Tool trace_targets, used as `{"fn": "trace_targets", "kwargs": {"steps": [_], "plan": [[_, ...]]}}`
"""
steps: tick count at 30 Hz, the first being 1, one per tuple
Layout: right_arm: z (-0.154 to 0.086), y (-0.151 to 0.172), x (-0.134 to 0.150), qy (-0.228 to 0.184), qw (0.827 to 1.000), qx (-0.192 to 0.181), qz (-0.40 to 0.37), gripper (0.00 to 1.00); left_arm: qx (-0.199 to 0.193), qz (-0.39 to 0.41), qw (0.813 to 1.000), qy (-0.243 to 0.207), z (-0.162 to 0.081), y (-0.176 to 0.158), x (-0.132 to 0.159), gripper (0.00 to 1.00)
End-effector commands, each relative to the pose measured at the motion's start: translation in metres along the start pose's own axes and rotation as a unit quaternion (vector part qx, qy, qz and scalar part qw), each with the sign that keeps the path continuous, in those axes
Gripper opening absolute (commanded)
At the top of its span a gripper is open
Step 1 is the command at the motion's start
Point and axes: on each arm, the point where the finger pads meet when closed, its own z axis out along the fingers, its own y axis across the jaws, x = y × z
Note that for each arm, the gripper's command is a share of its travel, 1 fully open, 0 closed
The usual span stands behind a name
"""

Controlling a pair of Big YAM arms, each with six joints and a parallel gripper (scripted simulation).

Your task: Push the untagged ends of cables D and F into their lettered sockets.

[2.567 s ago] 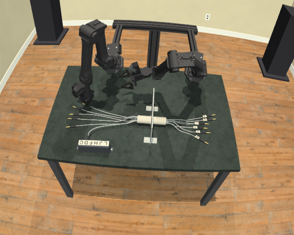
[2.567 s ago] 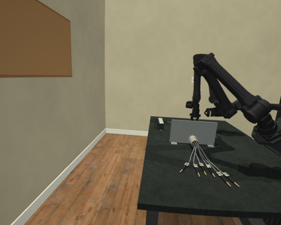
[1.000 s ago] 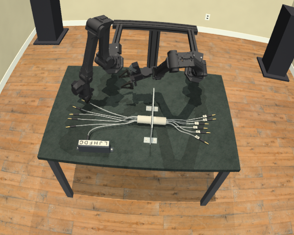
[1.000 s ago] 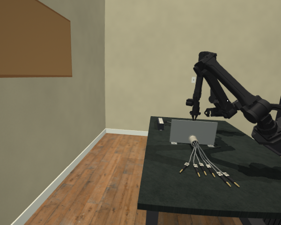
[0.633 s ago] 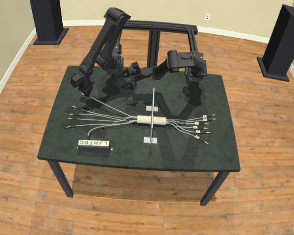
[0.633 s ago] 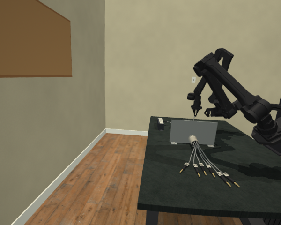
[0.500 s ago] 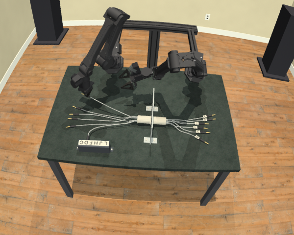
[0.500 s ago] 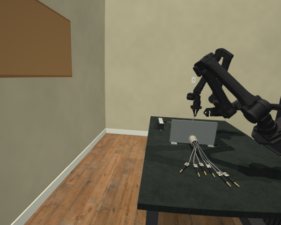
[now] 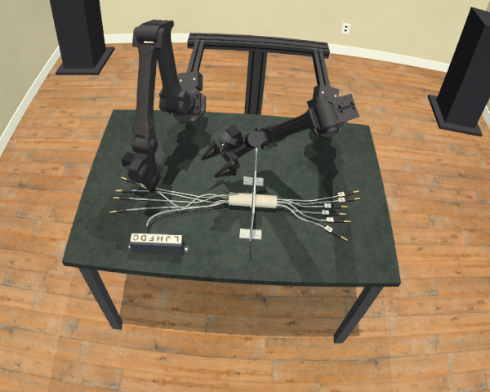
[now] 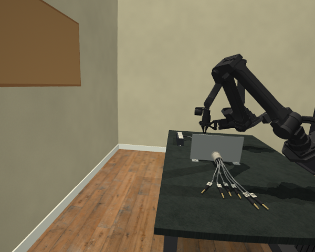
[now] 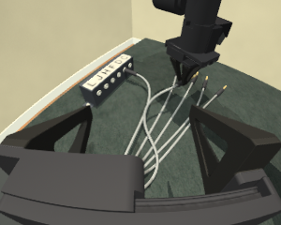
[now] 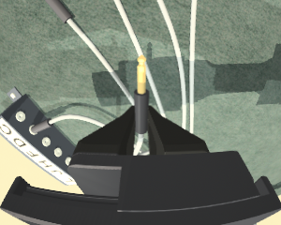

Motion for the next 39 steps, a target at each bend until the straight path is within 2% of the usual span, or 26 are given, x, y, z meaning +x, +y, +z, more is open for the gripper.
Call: {"fn": "trace_targets", "kwargs": {"steps": [1, 9, 12, 16, 20, 22, 29, 37, 39], "plan": [[0.022, 0.037, 0.025, 0.001, 1.000, 0.002, 0.027, 0.05, 0.012, 0.007, 1.000, 0.009, -0.004, -0.007, 0.005, 1.00], [0.037, 0.072, 0.056, -0.002, 1.000, 0.006, 0.016, 0.05, 0.005, 0.005, 1.000, 0.002, -0.002, -0.004, 0.001, 1.00], [0.041, 0.087, 0.064, 0.000, 1.000, -0.011, 0.021, 0.05, 0.005, 0.005, 1.000, 0.002, -0.002, -0.004, 0.001, 1.00], [0.041, 0.088, 0.066, -0.001, 1.000, -0.013, 0.005, 0.05, 0.005, 0.005, 1.000, 0.002, -0.002, -0.004, 0.001, 1.00], [0.039, 0.086, 0.051, -0.010, 0.998, -0.015, -0.062, 0.05, 0.005, 0.005, 1.000, 0.002, -0.002, -0.004, 0.001, 1.00], [0.039, 0.086, 0.051, -0.010, 0.998, -0.015, -0.062, 0.05, 0.005, 0.005, 1.000, 0.002, -0.002, -0.004, 0.001, 1.00], [0.036, 0.078, 0.037, -0.020, 0.968, -0.013, -0.249, 0.05, 0.005, 0.005, 1.000, 0.002, -0.002, -0.004, 0.001, 1.00], [0.036, 0.073, 0.023, -0.031, 0.914, -0.005, -0.404, 0.05, 0.005, 0.005, 1.000, 0.002, -0.002, -0.004, 0.001, 1.00], [0.036, 0.073, 0.023, -0.031, 0.914, -0.005, -0.404, 0.05, 0.005, 0.005, 1.000, 0.002, -0.002, -0.004, 0.001, 1.00]]}}
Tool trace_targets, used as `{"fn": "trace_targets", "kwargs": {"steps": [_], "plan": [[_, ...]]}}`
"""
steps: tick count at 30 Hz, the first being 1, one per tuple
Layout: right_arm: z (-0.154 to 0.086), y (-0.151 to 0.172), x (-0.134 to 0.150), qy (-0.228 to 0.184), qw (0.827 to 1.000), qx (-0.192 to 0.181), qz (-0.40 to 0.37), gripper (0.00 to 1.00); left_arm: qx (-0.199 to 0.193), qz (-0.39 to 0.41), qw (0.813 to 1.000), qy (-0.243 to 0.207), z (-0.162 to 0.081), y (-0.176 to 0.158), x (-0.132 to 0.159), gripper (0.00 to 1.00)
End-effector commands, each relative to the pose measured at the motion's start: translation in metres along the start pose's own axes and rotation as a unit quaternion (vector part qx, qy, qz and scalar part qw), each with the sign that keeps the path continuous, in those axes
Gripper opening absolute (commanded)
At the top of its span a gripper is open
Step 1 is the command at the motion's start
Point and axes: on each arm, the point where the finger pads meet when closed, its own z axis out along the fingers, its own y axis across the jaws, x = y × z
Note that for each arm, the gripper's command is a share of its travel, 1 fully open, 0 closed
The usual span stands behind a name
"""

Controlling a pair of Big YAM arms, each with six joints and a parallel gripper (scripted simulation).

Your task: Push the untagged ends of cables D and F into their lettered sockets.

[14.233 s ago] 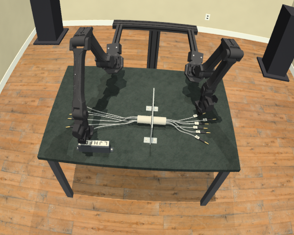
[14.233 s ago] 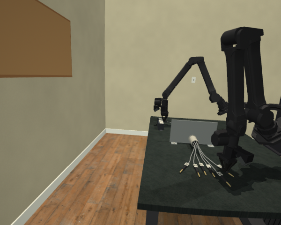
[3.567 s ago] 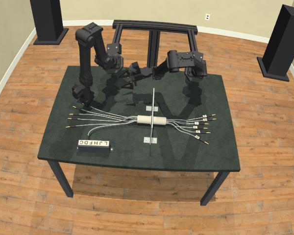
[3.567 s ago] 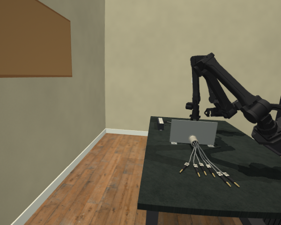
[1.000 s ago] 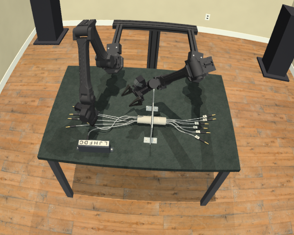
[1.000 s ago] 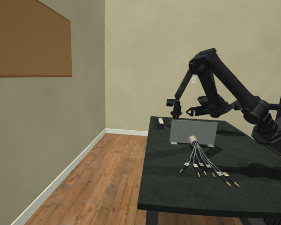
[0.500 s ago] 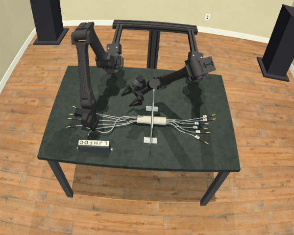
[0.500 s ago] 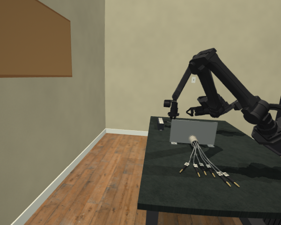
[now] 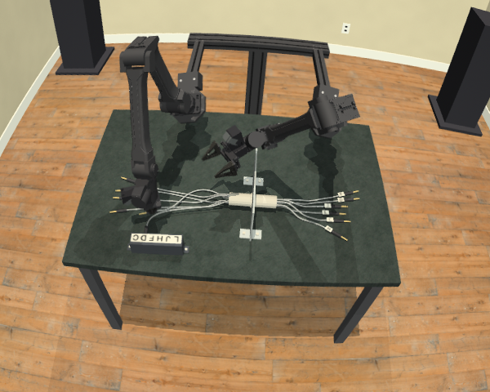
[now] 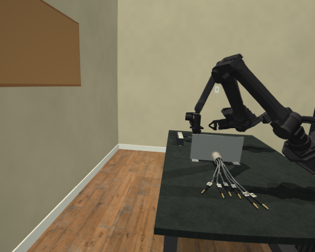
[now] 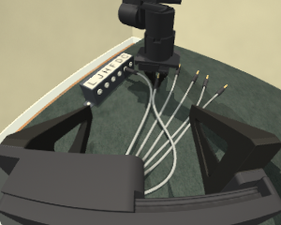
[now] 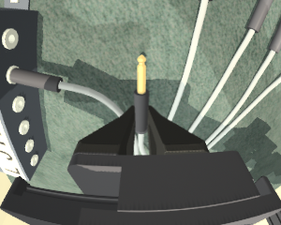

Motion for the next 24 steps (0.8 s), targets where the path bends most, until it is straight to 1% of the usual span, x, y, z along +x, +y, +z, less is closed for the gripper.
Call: {"fn": "trace_targets", "kwargs": {"steps": [1, 5, 9, 12, 15, 17, 18, 19, 21, 23, 24], "plan": [[-0.008, 0.004, -0.014, -0.014, 0.996, -0.020, -0.088, 0.05, 0.005, 0.004, 1.000, -0.001, 0.000, -0.006, -0.001, 1.00], [-0.007, -0.007, -0.016, -0.017, 0.982, -0.012, -0.189, 0.05, 0.005, 0.004, 1.000, -0.001, 0.000, -0.006, -0.001, 1.00], [-0.006, -0.013, -0.019, -0.021, 0.963, -0.007, -0.269, 0.05, 0.005, 0.004, 1.000, -0.001, 0.000, -0.006, -0.001, 1.00], [-0.006, -0.018, -0.021, -0.022, 0.944, -0.003, -0.328, 0.05, 0.005, 0.004, 1.000, -0.001, 0.000, -0.006, -0.001, 1.00], [-0.005, -0.023, -0.023, -0.023, 0.922, 0.001, -0.386, 0.05, 0.005, 0.004, 1.000, -0.001, 0.000, -0.006, -0.001, 1.00], [-0.005, -0.023, -0.023, -0.023, 0.922, 0.001, -0.386, 0.05, 0.005, 0.004, 1.000, -0.001, 0.000, -0.006, -0.001, 1.00], [-0.007, -0.020, -0.027, -0.028, 0.914, 0.000, -0.404, 0.05, 0.005, 0.004, 1.000, -0.001, 0.000, -0.006, -0.001, 1.00], [-0.006, -0.024, -0.025, -0.025, 0.905, 0.003, -0.424, 0.05, 0.005, 0.004, 1.000, -0.001, 0.000, -0.006, -0.001, 1.00], [-0.005, -0.023, -0.016, -0.020, 0.878, -0.002, -0.479, 0.05, 0.005, 0.004, 1.000, -0.001, 0.000, -0.006, -0.001, 1.00], [-0.004, -0.023, -0.012, -0.017, 0.857, -0.006, -0.516, 0.05, 0.005, 0.004, 1.000, -0.001, 0.000, -0.006, -0.001, 1.00], [0.001, -0.023, -0.003, -0.007, 0.845, -0.007, -0.535, 0.05, 0.005, 0.004, 1.000, -0.001, 0.000, -0.006, -0.001, 1.00]]}}
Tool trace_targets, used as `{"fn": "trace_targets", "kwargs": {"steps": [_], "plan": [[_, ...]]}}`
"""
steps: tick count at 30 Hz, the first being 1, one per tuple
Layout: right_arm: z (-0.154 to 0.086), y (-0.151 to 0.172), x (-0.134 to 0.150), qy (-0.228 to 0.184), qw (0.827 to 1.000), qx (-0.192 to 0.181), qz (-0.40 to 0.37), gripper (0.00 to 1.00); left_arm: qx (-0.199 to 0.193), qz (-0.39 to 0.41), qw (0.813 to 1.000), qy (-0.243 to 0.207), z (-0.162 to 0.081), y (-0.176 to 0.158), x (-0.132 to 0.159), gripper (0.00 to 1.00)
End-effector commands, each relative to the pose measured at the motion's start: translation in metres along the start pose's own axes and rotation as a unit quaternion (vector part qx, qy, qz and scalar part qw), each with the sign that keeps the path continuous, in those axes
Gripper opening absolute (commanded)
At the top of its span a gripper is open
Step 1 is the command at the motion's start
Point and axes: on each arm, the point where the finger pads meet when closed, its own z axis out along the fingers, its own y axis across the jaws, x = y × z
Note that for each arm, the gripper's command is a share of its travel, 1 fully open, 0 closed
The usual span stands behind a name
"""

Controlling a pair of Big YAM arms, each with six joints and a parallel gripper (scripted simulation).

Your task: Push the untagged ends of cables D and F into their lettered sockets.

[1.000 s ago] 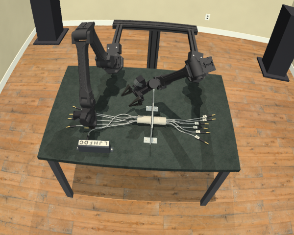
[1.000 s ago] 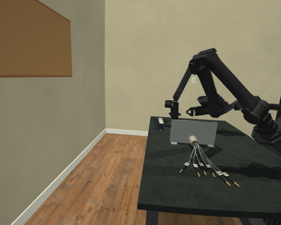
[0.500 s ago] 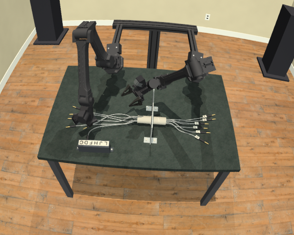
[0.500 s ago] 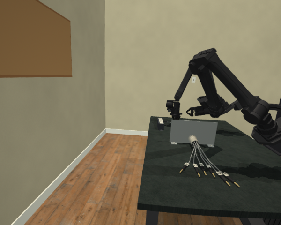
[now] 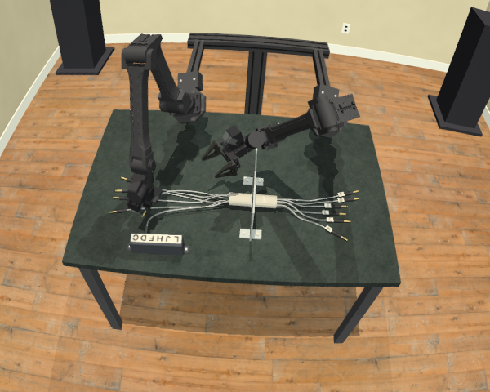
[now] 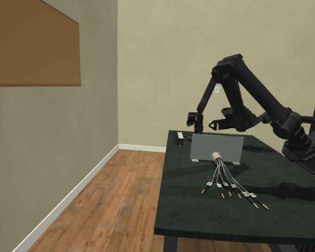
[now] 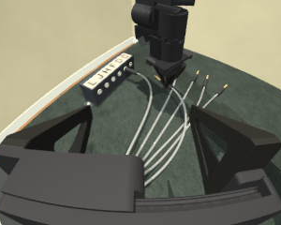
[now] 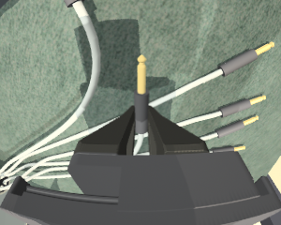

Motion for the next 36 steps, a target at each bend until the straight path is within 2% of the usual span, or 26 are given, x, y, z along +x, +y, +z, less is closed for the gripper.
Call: {"fn": "trace_targets", "kwargs": {"steps": [1, 3, 8, 16, 20, 36], "plan": [[-0.002, 0.012, 0.001, -0.011, 0.993, -0.018, -0.119, 0.05, 0.005, 0.004, 1.000, -0.001, 0.000, -0.006, -0.001, 1.00], [-0.003, 0.017, -0.003, -0.016, 0.988, -0.024, -0.153, 0.05, 0.005, 0.004, 1.000, -0.001, 0.000, -0.006, -0.001, 1.00], [-0.016, 0.038, -0.010, -0.023, 0.983, -0.036, -0.179, 0.05, 0.005, 0.004, 1.000, -0.001, 0.000, -0.006, -0.001, 1.00], [-0.018, 0.044, -0.010, -0.023, 0.983, -0.037, -0.176, 0.05, 0.005, 0.004, 1.000, -0.001, 0.000, -0.006, -0.001, 1.00], [-0.008, 0.046, -0.006, -0.006, 0.983, -0.037, -0.179, 0.05, 0.005, 0.004, 1.000, -0.001, 0.000, -0.006, -0.001, 1.00], [-0.009, 0.056, -0.037, -0.006, 0.983, -0.037, -0.179, 0.05, 0.005, 0.004, 1.000, -0.001, 0.000, -0.006, -0.001, 1.00]]}}
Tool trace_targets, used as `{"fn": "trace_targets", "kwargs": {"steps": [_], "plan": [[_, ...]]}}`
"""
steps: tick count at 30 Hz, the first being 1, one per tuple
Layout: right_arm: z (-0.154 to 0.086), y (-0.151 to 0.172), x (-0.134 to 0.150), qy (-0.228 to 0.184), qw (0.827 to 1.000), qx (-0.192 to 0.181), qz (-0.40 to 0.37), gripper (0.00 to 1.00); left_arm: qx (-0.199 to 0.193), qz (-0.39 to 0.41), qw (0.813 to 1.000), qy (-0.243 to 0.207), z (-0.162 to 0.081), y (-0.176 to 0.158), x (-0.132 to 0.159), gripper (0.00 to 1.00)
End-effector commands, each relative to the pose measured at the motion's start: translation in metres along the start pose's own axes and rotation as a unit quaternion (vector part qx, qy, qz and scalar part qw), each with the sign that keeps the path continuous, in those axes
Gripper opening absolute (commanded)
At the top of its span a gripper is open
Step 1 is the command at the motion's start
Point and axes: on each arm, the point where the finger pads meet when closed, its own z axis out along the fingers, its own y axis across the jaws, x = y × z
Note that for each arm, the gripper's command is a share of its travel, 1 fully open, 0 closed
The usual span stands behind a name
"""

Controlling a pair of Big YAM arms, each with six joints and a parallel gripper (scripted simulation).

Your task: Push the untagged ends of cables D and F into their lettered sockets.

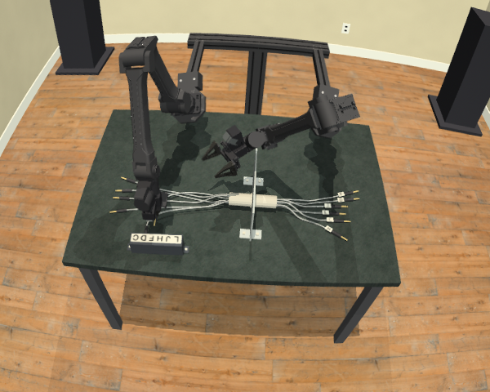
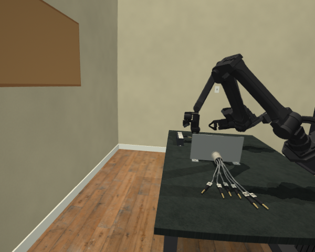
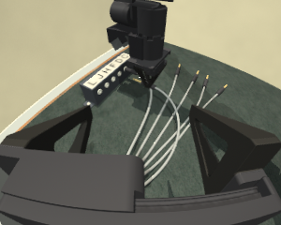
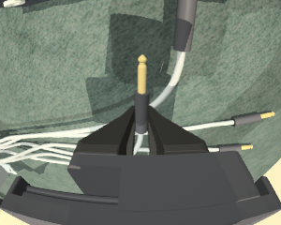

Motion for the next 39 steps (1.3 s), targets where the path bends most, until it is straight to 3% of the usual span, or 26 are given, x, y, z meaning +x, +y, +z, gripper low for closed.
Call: {"fn": "trace_targets", "kwargs": {"steps": [1, 12, 17, 39], "plan": [[0.001, 0.005, -0.016, 0.000, 1.000, -0.004, -0.008, 0.05, 0.005, 0.004, 1.000, -0.001, 0.000, -0.006, -0.001, 1.00], [0.001, 0.005, -0.021, 0.000, 1.000, -0.004, -0.009, 0.05, 0.005, 0.004, 1.000, -0.001, 0.000, -0.006, -0.001, 1.00], [0.001, 0.006, -0.041, -0.001, 1.000, -0.003, -0.017, 0.05, 0.005, 0.004, 1.000, -0.001, 0.000, -0.006, -0.001, 1.00], [0.001, 0.000, -0.044, -0.001, 1.000, -0.002, -0.018, 0.05, 0.005, 0.004, 1.000, -0.001, 0.000, -0.006, -0.001, 1.00]]}}
